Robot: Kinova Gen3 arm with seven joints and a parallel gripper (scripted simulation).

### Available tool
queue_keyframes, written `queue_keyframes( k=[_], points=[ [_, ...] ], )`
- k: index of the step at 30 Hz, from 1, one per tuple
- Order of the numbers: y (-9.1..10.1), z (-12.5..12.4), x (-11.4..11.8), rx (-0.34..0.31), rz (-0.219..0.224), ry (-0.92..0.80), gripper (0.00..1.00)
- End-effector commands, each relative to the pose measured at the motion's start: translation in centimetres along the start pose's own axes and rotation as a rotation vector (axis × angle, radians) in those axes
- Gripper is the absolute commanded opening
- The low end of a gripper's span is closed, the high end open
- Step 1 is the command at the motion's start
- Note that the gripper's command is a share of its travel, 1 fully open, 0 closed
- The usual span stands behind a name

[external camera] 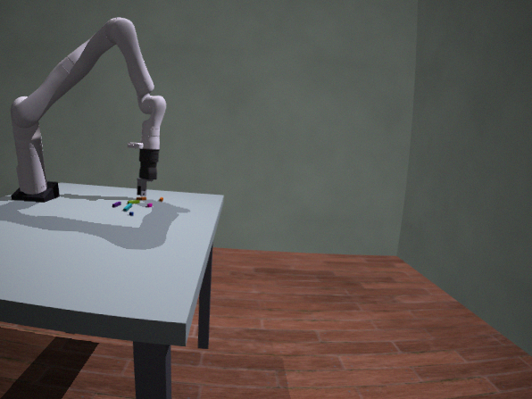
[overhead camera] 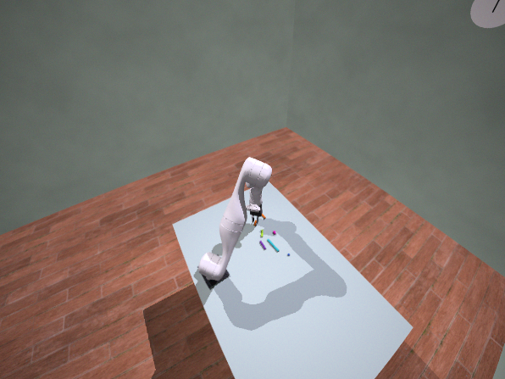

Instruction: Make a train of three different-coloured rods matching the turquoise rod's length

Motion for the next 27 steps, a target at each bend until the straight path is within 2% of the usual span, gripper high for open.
queue_keyframes(
  k=[1,27],
  points=[
    [0.1,0.1,0.0,-0.002,-0.001,0.0,0.54],
    [-1.4,0.1,0.0,-0.002,-0.001,0.0,0.54]
  ],
)
Point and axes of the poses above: the point where the finger pads meet when closed, its own y axis back along the fingers, its own x axis across the jaws, z = x × y, the point moved 3 cm from there along y, back along the fingers, and after that the axes turned 14 degrees about y, right-handed, at the moved point
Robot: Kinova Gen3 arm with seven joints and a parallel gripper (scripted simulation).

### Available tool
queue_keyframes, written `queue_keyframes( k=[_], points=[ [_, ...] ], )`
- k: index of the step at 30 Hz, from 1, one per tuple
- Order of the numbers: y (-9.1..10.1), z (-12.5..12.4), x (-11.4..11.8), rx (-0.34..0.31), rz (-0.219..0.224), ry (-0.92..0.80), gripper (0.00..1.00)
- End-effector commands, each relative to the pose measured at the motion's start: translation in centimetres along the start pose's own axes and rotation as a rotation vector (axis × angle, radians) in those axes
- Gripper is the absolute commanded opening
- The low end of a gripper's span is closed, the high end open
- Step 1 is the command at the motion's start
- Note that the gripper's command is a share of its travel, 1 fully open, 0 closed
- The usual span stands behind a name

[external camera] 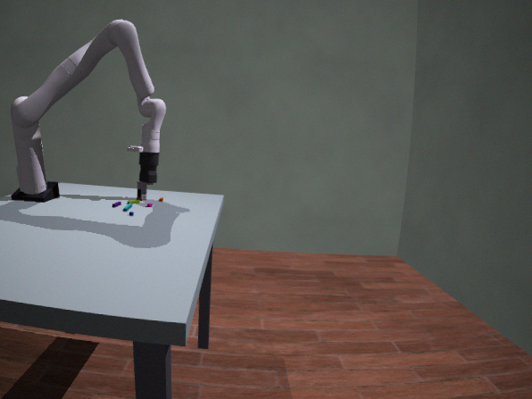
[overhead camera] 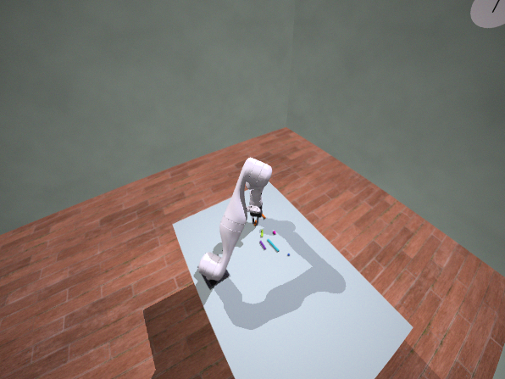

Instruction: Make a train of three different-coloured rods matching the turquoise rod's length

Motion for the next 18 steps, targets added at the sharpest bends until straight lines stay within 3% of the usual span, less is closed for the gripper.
queue_keyframes(
  k=[1,18],
  points=[
    [-0.22,-0.03,0.04,0.002,0.001,0.001,0.54],
    [-0.37,-0.03,0.04,0.002,0.001,0.001,0.54]
  ],
)
Point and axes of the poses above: the point where the finger pads meet when closed, its own y axis back along the fingers, its own x axis across the jaws, z = x × y, the point moved 3 cm from there along y, back along the fingers, and after that the axes turned 14 degrees about y, right-handed, at the moved point
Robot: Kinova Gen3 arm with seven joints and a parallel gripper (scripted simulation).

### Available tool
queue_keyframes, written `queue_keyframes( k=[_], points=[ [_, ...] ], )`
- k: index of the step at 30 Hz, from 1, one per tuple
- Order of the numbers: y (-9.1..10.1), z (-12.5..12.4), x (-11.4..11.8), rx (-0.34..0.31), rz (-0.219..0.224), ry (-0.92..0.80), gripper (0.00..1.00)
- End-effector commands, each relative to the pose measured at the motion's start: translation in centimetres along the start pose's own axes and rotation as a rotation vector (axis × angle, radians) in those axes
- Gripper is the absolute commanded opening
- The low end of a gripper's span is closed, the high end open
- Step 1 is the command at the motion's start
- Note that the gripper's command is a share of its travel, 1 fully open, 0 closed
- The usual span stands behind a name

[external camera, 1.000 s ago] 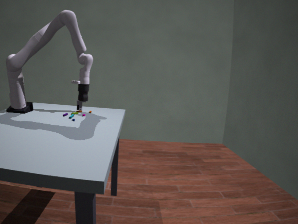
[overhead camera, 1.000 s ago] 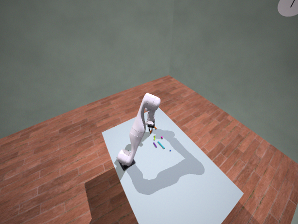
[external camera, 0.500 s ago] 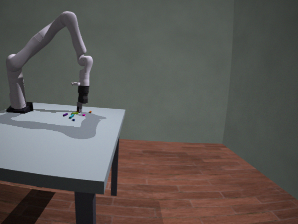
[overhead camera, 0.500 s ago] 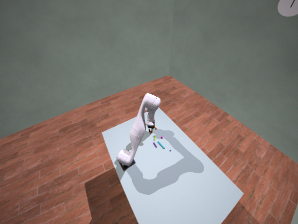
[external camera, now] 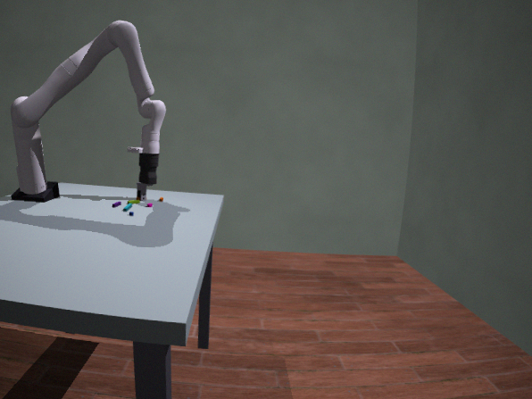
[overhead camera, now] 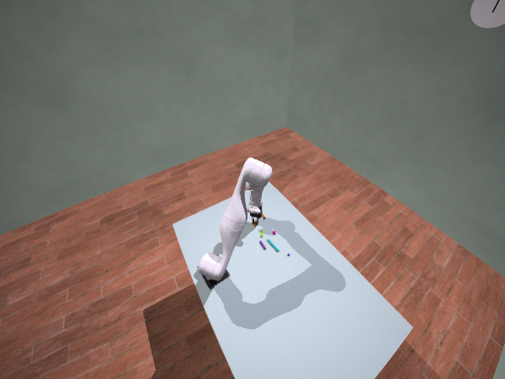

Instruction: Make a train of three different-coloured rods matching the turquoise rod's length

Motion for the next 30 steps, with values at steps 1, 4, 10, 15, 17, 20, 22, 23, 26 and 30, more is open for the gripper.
queue_keyframes(
  k=[1,4,10,15,17,20,22,23,26,30],
  points=[
    [0.08,0.06,-0.01,-0.002,-0.001,0.0,0.54],
    [0.08,0.06,-0.01,-0.002,-0.001,0.0,0.54],
    [0.08,0.06,-0.01,-0.002,-0.001,0.0,0.54],
    [0.08,0.06,-0.01,-0.002,-0.001,0.0,0.54],
    [0.08,0.06,-0.01,-0.002,-0.001,0.0,0.54],
    [0.08,0.06,-0.01,-0.002,-0.001,0.0,0.54],
    [0.08,0.06,-0.01,-0.002,-0.001,0.0,0.54],
    [0.08,0.06,-0.01,-0.002,-0.001,0.0,0.54],
    [0.08,0.06,-0.01,-0.002,-0.001,0.0,0.24],
    [0.08,0.06,-0.01,-0.002,-0.001,0.0,0.24]
  ],
)
Point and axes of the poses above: the point where the finger pads meet when closed, its own y axis back along the fingers, its own x axis across the jaws, z = x × y, the point moved 3 cm from there along y, back along the fingers, and after that the axes turned 14 degrees about y, right-handed, at the moved point
